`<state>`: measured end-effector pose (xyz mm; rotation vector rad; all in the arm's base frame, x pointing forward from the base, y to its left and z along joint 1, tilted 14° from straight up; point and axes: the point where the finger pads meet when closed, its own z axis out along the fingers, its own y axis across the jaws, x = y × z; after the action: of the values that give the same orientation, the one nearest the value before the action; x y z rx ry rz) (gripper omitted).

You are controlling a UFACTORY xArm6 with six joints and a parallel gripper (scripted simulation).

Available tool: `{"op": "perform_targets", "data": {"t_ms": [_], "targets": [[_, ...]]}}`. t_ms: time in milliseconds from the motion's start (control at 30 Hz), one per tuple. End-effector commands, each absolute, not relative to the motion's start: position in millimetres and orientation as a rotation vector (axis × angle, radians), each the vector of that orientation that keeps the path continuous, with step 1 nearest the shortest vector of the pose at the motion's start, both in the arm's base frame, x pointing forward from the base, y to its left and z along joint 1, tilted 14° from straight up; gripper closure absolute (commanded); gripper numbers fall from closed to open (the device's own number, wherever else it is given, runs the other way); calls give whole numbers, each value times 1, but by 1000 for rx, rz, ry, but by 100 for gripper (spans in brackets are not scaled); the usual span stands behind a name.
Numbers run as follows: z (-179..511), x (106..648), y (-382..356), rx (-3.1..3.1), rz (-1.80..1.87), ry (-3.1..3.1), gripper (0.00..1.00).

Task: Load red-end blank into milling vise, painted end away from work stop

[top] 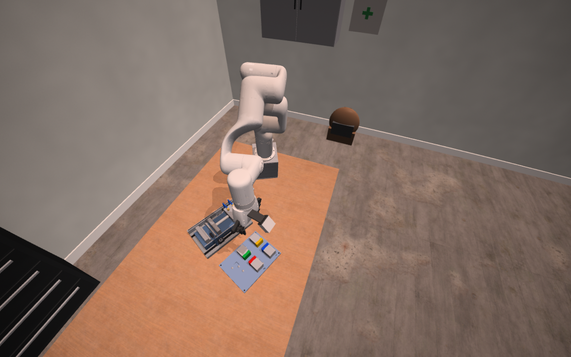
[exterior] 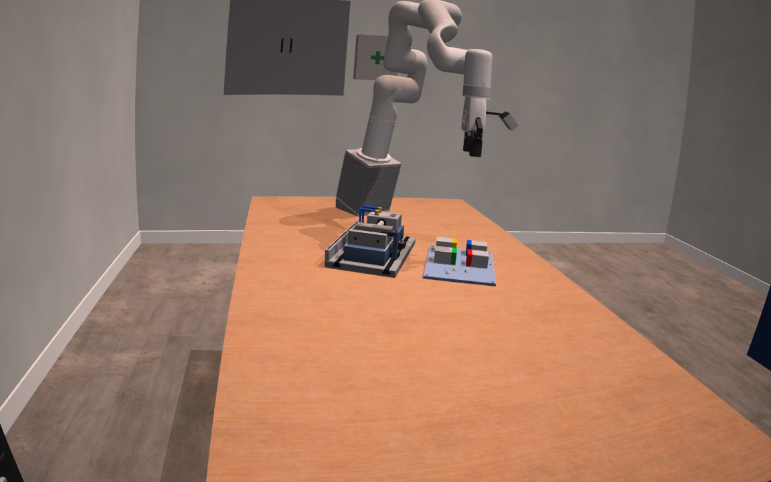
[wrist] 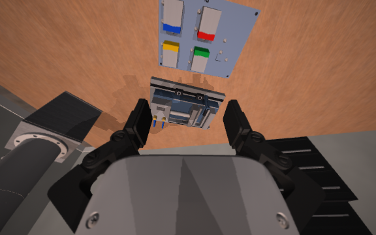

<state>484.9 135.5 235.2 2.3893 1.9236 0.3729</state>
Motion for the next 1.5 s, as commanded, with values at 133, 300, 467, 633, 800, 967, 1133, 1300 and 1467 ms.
{"op": "perform_targets", "data": {"t_ms": [133, 300, 467, 633, 800, 967, 1133, 1300, 1467], "targets": [[238, 486, 136, 2543, 385, 1739, 0], [238, 486, 136, 2532, 387, 1757, 0], [238, 486, 136, 2548, 386, 1736, 0], [238, 486, 136, 2560, 386, 1718, 0], [238, 486, 136, 2560, 386, 1718, 0], [238, 486, 136, 2558, 386, 1721, 22], [238, 486, 136, 2558, 386, 1721, 22], [238, 486, 136, 2558, 386, 1721, 22], [238, 486, 136, 2558, 386, 1721, 22]]}}
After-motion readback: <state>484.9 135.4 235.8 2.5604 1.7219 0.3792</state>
